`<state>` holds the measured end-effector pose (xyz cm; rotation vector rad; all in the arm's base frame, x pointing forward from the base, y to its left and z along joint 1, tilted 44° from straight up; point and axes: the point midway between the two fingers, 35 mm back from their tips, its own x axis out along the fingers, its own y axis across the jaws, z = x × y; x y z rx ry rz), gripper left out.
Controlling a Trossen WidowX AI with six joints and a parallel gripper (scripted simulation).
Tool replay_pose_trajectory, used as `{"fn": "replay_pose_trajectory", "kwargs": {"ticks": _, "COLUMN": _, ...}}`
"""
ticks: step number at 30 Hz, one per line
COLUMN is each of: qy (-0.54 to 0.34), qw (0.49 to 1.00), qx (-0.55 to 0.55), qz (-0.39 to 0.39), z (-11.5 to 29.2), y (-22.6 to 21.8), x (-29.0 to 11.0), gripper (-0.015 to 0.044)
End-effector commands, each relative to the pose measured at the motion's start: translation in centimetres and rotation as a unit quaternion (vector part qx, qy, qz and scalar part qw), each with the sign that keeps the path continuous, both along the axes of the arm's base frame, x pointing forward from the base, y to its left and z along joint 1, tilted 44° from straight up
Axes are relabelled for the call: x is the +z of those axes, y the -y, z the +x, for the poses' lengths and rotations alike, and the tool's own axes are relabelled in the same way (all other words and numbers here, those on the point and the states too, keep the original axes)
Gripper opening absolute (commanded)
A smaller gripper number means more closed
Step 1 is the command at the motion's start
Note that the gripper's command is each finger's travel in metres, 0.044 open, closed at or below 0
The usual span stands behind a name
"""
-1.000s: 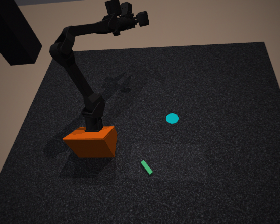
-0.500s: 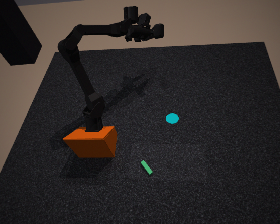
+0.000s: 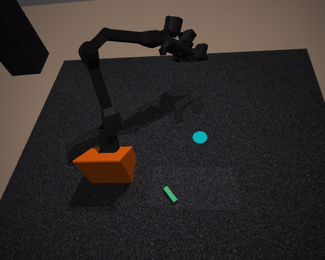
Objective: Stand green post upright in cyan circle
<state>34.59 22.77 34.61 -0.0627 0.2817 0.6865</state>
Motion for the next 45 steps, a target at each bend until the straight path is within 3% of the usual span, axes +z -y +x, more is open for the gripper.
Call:
{"fn": "replay_pose_trajectory", "kwargs": {"ticks": 1, "qy": -0.033, "qw": 0.999, "qx": -0.021, "qz": -0.019, "z": 1.9, "y": 1.6, "x": -2.2, "gripper": 0.0233}}
{"fn": "replay_pose_trajectory", "kwargs": {"ticks": 23, "qy": -0.222, "qw": 0.964, "qx": -0.128, "qz": -0.067, "z": 7.6, "y": 11.6, "x": -13.8, "gripper": 0.0233}}
{"fn": "replay_pose_trajectory", "kwargs": {"ticks": 45, "qy": -0.413, "qw": 0.882, "qx": -0.221, "qz": -0.046, "z": 7.2, "y": 22.8, "x": -24.2, "gripper": 0.0233}}
